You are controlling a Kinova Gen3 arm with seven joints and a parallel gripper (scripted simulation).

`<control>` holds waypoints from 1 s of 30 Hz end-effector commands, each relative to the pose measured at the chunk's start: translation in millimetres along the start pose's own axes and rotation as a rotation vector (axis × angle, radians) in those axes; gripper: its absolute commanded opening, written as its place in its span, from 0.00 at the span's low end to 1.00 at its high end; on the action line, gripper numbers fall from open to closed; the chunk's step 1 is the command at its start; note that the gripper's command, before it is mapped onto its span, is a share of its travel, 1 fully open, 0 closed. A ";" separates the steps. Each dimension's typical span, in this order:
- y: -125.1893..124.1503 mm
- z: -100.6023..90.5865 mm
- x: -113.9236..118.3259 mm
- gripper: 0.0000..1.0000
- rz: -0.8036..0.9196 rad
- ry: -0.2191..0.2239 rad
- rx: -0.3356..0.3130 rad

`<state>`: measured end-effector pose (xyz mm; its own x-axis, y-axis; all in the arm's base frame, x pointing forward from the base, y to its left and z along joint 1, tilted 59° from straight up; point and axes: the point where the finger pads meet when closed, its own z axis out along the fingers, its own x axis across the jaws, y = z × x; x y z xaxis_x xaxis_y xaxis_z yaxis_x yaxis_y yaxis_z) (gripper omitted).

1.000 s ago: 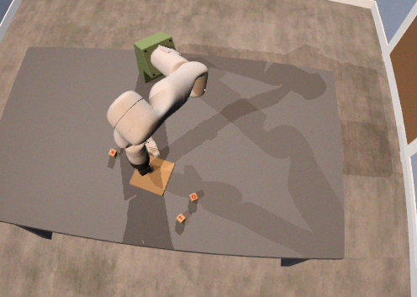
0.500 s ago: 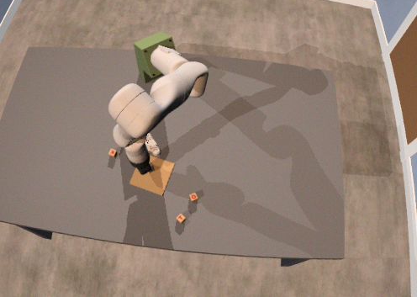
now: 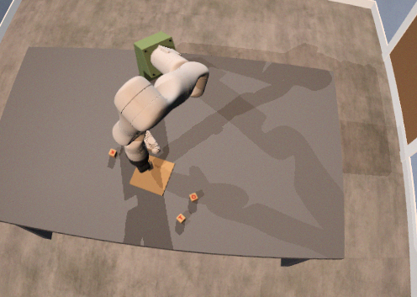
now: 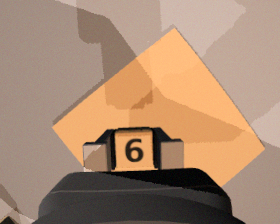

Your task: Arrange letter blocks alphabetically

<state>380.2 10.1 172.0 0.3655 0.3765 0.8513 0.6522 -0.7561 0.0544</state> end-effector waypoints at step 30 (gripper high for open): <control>3.1 -57.7 1.6 0.49 -0.001 -0.001 -0.007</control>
<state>346.6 -13.6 200.9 0.3567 0.3753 0.8555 0.6577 -0.7512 0.0553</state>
